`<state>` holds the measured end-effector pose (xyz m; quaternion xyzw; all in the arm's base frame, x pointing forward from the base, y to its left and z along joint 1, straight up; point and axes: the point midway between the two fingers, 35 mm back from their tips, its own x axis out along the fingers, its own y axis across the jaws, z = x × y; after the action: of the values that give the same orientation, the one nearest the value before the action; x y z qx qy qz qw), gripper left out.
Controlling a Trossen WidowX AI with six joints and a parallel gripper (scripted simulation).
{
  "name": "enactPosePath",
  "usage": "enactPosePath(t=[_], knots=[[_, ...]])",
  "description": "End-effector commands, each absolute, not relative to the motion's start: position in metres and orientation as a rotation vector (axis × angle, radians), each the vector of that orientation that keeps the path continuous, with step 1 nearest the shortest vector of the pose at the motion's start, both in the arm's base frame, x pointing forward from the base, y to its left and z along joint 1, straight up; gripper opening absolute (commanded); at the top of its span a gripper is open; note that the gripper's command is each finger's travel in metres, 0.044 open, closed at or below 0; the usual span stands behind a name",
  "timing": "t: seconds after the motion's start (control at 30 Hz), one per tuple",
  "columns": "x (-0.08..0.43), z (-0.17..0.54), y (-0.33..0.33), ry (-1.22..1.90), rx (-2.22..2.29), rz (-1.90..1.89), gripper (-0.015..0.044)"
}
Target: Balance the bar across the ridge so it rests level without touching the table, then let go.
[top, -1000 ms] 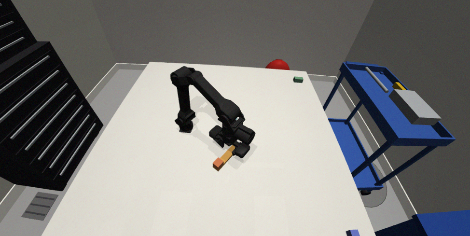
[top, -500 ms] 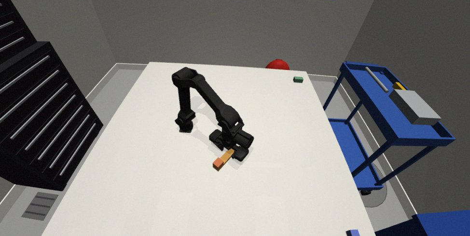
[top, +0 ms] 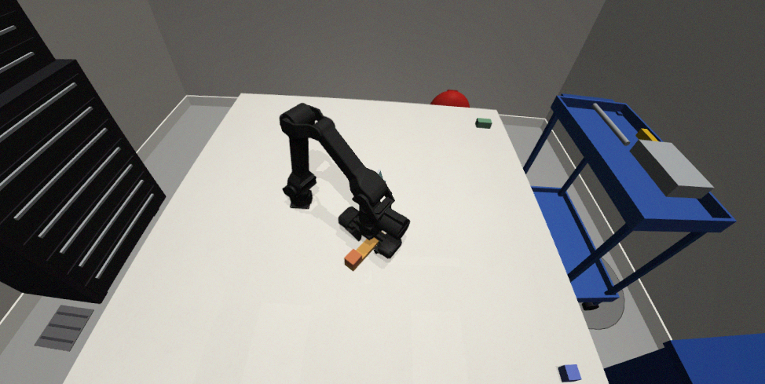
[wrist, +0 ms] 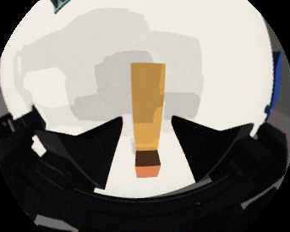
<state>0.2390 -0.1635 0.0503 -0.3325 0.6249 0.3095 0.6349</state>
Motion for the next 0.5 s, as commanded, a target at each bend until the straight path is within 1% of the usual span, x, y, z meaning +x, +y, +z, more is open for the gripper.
enactPosePath(t=[0.0,0.27,0.47], knots=[[0.2390,0.0484,-0.1630,1.429,-0.753,0.709,0.0315],[0.2390,0.0484,-0.1630,1.429,-0.753,0.709,0.0315],[0.2387,0.0492,-0.1633,1.430,-0.758,0.710,0.0157]])
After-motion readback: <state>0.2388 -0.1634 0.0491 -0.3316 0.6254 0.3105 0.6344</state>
